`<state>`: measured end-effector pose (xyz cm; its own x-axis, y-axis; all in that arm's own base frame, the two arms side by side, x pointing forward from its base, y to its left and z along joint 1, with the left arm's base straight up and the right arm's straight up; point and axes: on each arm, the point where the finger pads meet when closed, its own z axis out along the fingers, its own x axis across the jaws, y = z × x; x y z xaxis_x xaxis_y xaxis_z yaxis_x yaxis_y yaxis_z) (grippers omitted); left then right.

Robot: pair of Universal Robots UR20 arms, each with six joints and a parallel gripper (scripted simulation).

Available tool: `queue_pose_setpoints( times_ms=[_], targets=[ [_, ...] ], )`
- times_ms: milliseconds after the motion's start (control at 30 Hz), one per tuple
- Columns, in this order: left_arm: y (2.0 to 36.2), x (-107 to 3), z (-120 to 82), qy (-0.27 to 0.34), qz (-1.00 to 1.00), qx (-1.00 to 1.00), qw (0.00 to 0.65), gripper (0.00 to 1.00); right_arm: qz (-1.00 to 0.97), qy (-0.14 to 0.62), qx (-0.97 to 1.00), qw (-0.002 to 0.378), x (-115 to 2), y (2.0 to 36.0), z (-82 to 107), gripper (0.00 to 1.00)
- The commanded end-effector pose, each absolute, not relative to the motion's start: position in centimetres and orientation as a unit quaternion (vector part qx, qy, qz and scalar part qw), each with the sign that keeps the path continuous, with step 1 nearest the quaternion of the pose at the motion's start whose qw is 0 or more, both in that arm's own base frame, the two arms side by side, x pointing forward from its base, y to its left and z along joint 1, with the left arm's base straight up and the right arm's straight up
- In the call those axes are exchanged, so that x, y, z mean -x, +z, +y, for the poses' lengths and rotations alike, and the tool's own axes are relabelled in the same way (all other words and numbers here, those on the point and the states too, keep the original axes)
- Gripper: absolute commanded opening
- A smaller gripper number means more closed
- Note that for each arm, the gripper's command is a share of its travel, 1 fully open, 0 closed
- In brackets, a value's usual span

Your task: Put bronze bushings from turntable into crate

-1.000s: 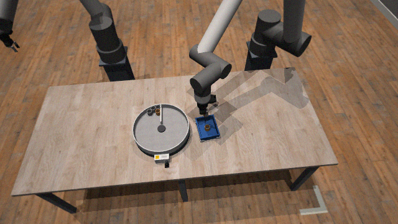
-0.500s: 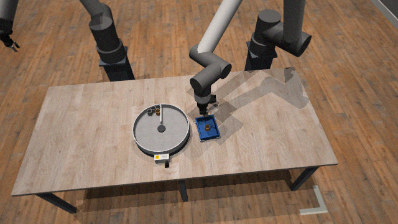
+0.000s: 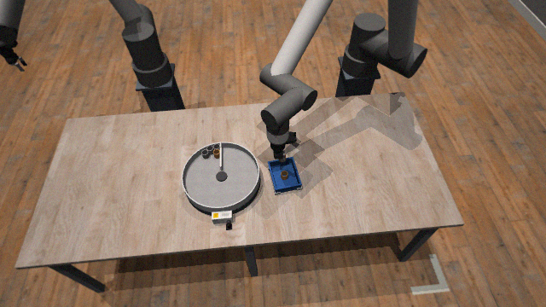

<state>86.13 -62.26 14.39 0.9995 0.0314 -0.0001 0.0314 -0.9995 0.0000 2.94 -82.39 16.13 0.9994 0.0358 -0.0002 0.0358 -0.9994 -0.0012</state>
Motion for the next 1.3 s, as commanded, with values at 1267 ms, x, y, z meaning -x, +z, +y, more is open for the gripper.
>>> queue_pose_setpoints(
  times_ms=[1267],
  targets=[
    [9.1,-86.2,-62.3,0.0,0.016,-1.0,0.0,0.0,-0.018,0.0,1.0,0.0,-2.9,16.2,-82.4,1.0]
  ],
)
